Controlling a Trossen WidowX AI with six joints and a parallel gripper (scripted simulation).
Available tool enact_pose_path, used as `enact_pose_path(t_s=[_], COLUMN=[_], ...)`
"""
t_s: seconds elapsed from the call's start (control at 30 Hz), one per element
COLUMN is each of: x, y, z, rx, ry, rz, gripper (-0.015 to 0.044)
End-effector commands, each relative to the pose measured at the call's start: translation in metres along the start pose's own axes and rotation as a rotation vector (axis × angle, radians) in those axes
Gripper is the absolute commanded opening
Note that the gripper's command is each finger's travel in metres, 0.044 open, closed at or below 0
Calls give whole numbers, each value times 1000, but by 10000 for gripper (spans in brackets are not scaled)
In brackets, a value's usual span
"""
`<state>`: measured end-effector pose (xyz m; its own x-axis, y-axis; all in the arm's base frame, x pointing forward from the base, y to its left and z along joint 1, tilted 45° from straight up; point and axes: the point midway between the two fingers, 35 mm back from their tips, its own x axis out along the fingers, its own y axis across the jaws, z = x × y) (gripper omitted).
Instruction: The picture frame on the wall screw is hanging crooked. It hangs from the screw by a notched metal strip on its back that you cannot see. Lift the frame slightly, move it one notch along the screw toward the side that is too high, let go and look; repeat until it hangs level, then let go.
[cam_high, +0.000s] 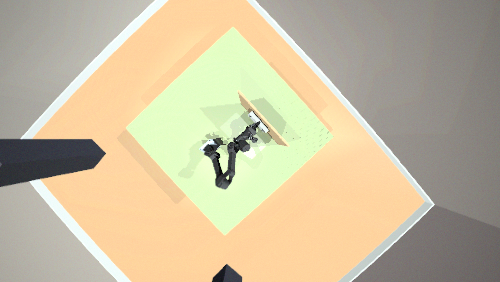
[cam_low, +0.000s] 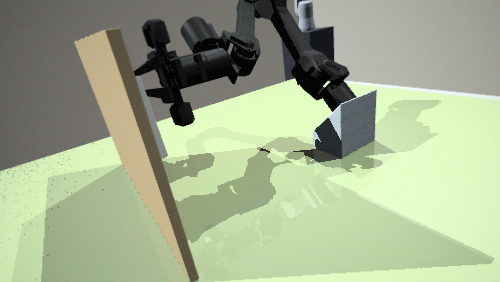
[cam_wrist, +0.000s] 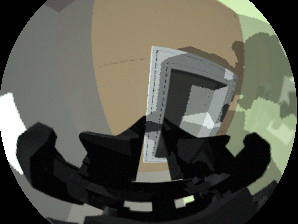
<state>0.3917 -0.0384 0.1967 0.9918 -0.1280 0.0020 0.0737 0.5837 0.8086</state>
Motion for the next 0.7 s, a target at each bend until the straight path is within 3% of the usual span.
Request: enact_pose_path(t_s=[0.0, 0.67], x=[0, 0], y=[3, -2], z=[-1, -1], rx=[-4, -4], ry=[2, 2], rz=[11, 11], gripper=[0, 0])
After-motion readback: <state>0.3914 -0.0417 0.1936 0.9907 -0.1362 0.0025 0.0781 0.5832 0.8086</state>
